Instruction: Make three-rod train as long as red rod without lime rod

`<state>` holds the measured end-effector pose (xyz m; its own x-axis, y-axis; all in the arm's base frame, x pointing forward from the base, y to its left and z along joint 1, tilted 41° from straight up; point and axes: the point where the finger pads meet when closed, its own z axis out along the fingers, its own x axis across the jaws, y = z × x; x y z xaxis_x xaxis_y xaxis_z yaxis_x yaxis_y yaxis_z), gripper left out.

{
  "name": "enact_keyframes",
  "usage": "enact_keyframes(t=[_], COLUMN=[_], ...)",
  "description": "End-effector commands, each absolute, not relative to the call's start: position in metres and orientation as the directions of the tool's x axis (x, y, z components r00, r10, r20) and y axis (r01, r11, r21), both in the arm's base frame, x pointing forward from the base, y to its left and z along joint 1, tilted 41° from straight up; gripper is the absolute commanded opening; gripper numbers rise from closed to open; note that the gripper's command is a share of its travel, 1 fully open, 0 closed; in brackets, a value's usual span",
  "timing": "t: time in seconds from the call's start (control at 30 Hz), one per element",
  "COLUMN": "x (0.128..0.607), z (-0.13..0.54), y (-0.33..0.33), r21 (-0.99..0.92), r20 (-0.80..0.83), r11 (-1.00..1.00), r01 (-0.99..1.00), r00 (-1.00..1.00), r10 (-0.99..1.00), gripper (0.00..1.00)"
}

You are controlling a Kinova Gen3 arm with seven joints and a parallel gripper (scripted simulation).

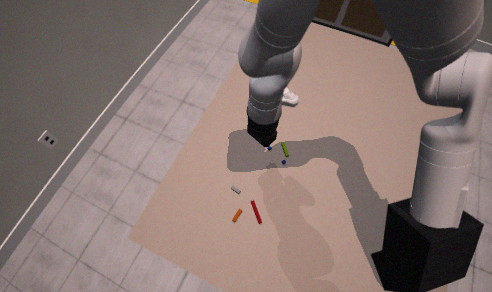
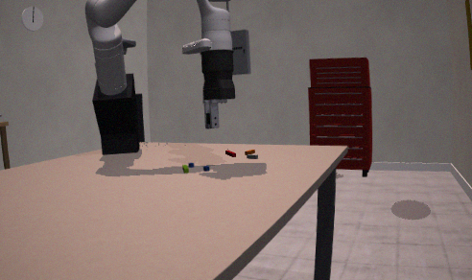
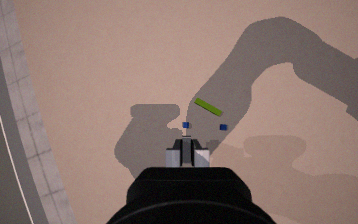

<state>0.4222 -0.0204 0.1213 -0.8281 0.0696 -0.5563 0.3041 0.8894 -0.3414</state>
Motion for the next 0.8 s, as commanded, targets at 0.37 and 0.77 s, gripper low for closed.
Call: enact_keyframes(t=[0.37,0.77], x=[0.440,0.460], z=[0.091,0.060], y=[-0.040,-0.059], r21=[-0.340,-0.340], r20=[-0.555,-0.555], r11=[0.888,0.888], r01=[0.308,0.308], r00=[-0.828,-0.828], r10=[0.075,0.075], gripper=[0.24,0.24])
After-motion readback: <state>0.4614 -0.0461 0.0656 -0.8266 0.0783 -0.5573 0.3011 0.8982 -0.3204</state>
